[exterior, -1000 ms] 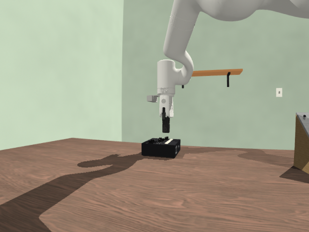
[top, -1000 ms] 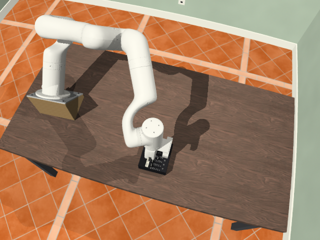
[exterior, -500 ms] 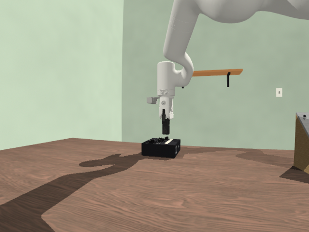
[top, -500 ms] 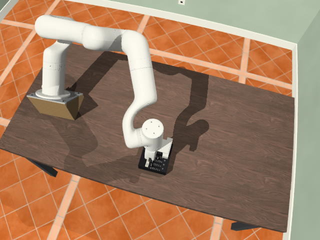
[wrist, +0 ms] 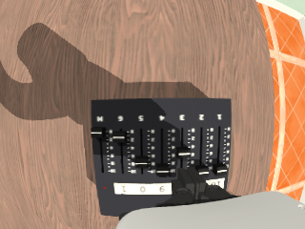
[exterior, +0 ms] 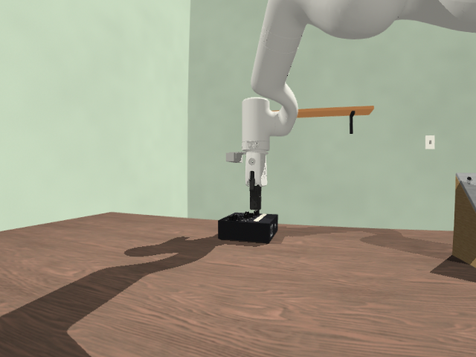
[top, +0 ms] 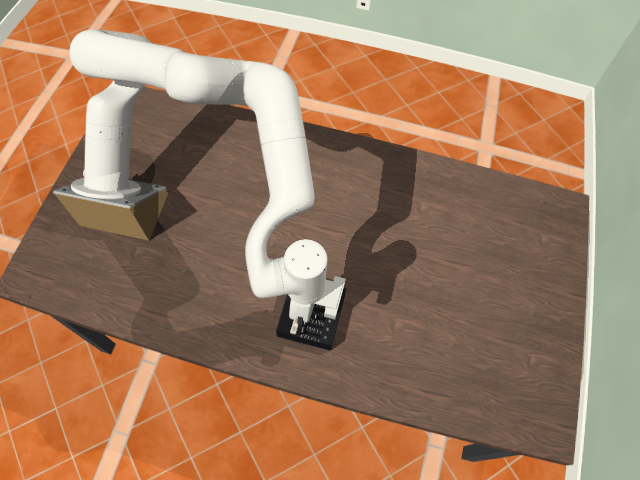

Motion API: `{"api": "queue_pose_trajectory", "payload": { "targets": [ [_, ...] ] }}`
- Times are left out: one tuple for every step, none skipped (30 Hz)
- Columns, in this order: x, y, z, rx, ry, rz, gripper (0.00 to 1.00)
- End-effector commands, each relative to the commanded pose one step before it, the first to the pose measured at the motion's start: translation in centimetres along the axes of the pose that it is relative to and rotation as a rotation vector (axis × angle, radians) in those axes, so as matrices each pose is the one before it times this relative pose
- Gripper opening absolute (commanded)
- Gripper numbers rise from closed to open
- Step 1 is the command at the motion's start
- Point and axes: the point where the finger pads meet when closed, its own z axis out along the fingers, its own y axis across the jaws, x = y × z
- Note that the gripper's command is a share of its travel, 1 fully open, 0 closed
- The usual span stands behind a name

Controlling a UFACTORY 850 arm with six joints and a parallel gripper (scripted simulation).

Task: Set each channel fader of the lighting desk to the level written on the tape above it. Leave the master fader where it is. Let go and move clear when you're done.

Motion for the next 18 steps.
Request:
{"api": "queue_pose_trajectory", "payload": {
  "targets": [
    [0.097, 0.015, 0.132, -0.00095, 0.00191, -0.00073, 0.0],
    [0.0, 0.0, 0.0, 0.0, 0.0, 0.0, 0.0],
    [0.001, 0.0, 0.036, 0.0, 0.0, 0.0, 0.0],
    [0.001, 0.0, 0.032, 0.0, 0.0, 0.0, 0.0],
    [0.001, 0.0, 0.028, 0.0, 0.0, 0.0, 0.0],
    [0.001, 0.0, 0.024, 0.0, 0.0, 0.0, 0.0],
    [0.001, 0.0, 0.021, 0.0, 0.0, 0.0, 0.0],
    [0.001, 0.0, 0.017, 0.0, 0.0, 0.0, 0.0],
    [0.0, 0.0, 0.014, 0.0, 0.0, 0.0, 0.0],
    [0.0, 0.0, 0.011, 0.0, 0.0, 0.0, 0.0],
    [0.0, 0.0, 0.008, 0.0, 0.0, 0.0, 0.0],
    [0.0, 0.0, 0.006, 0.0, 0.0, 0.0, 0.0],
    [0.0, 0.0, 0.004, 0.0, 0.0, 0.0, 0.0],
    [0.0, 0.0, 0.002, 0.0, 0.0, 0.0, 0.0],
    [0.0, 0.0, 0.001, 0.0, 0.0, 0.0, 0.0],
    [0.0, 0.0, 0.0, 0.0, 0.0, 0.0, 0.0],
    [0.0, 0.0, 0.0, 0.0, 0.0, 0.0, 0.0],
    [0.0, 0.0, 0.0, 0.0, 0.0, 0.0, 0.0]
  ]
}}
